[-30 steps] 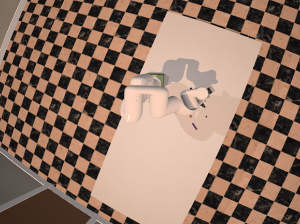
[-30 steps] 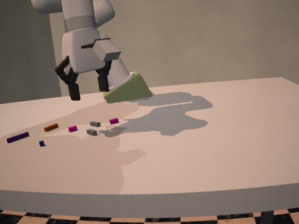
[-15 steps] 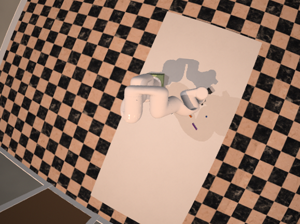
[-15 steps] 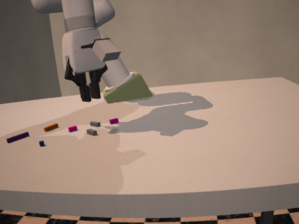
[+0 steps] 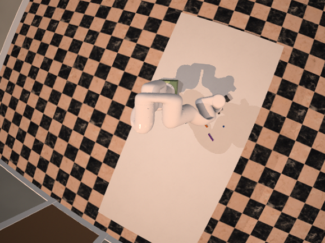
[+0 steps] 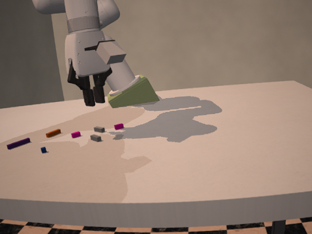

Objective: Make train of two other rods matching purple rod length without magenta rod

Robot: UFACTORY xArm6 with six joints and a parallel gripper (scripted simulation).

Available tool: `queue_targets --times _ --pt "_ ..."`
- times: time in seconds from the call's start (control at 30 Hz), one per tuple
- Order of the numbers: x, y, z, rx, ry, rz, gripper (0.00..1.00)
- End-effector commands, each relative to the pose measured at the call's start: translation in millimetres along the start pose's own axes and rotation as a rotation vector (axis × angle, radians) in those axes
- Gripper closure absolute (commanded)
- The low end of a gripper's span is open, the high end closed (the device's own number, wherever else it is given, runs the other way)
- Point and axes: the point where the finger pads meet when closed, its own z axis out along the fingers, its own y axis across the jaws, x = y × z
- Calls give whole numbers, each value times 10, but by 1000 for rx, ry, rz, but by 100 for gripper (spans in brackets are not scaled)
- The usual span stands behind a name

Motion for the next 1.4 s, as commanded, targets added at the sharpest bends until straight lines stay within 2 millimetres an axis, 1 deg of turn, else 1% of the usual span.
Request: queue_targets --times 0.0,0.4,0.77,1.27,1.37 --pt "9 9 -10 -2 3 1 76" --pt "9 10 -1 -2 3 1 76" --pt "9 9 67 -2 2 1 76" --pt "12 7 296 -2 2 1 76" --pt "12 7 312 -2 2 1 76"
